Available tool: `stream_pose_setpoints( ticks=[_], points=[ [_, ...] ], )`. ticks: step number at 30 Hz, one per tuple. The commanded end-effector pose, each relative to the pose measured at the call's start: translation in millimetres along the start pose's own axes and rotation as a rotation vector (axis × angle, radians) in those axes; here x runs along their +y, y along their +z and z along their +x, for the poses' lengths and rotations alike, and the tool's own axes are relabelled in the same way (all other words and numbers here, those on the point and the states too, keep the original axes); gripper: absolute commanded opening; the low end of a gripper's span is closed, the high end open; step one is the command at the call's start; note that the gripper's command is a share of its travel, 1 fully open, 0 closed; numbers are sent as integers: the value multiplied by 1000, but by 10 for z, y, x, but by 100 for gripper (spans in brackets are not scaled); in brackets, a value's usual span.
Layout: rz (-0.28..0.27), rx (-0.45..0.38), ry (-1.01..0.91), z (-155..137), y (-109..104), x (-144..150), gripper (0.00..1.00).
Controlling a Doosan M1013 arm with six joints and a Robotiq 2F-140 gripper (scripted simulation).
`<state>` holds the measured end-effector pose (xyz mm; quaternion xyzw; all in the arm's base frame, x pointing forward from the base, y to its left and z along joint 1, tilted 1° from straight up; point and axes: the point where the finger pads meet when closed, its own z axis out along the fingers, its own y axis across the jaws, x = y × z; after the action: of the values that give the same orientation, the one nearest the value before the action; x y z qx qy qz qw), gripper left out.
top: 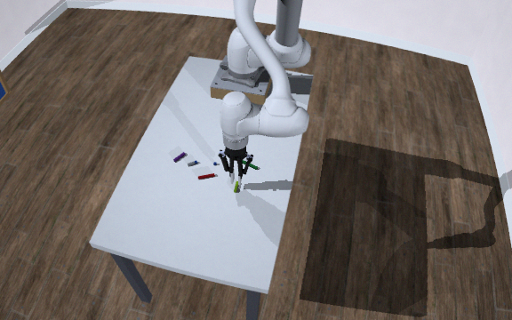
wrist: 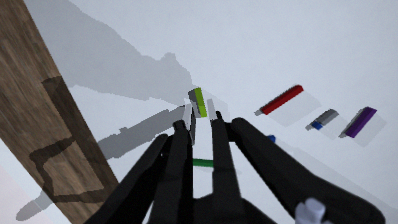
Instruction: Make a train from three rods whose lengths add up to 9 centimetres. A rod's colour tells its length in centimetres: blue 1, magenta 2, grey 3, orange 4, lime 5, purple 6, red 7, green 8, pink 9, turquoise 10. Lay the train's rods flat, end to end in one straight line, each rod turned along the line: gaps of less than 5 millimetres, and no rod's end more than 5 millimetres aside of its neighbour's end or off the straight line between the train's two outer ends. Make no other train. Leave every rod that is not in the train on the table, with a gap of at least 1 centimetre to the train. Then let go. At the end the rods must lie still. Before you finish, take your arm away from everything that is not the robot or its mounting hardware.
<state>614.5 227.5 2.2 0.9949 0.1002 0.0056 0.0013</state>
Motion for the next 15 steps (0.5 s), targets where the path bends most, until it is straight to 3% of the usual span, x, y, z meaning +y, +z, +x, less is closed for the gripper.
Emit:
stream_pose_setpoints(
  ticks=[1, 15],
  points=[
    [0, 0, 0, 0, 29, -1, 15],
    [0, 0, 0, 1, 175, 0, 15]
  ],
)
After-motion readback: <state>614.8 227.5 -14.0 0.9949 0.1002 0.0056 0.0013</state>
